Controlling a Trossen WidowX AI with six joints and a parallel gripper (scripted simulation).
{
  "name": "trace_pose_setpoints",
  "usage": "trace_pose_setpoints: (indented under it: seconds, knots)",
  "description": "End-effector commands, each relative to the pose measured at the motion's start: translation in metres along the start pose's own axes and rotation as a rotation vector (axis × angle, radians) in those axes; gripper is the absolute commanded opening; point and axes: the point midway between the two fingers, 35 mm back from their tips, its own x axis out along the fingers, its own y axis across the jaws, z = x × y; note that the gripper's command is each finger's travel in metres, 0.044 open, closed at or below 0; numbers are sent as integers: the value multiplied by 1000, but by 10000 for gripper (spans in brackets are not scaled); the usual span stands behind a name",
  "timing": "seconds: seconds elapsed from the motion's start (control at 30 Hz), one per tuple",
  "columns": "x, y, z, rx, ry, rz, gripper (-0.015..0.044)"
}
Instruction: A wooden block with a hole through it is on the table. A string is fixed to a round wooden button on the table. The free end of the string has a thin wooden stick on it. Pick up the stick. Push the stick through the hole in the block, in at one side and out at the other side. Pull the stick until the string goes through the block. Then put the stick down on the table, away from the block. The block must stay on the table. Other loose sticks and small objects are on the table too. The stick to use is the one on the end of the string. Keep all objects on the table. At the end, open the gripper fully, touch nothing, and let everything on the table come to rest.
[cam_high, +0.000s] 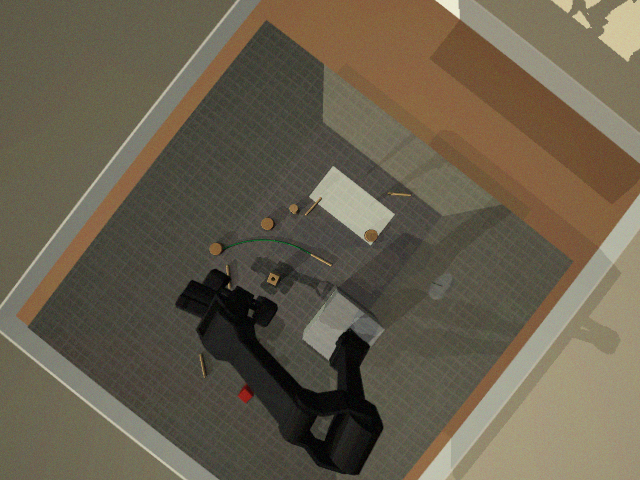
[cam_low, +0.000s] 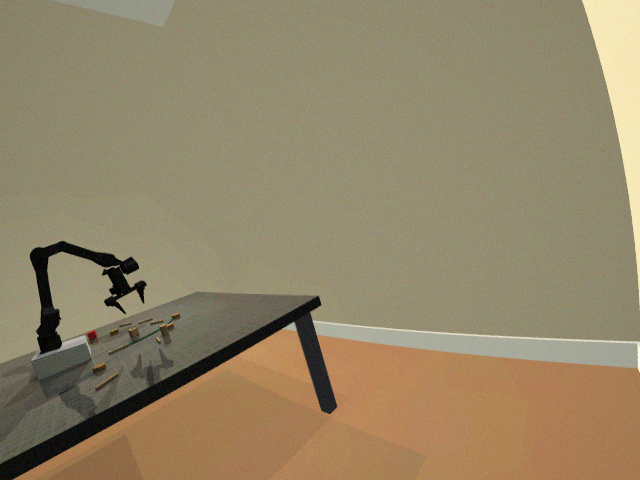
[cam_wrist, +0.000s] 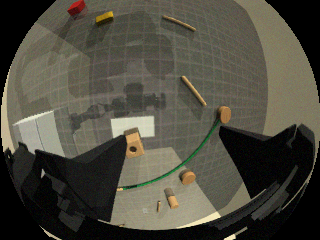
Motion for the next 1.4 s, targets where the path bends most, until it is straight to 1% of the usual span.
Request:
trace_pose_setpoints:
  seconds: [0.0, 0.07, 0.57, 0.63, 1.23, 1.37]
  knots:
    - [32, 38, -40, 44, 55, 173, 440]
    - [37, 45, -47, 53, 61, 203, 440]
    - [37, 45, -47, 53, 61, 203, 440]
    - [36, 45, -47, 116, 67, 201, 440]
    - [25, 45, -50, 1848, 228, 90, 440]
    - [23, 45, -50, 2102, 249, 63, 440]
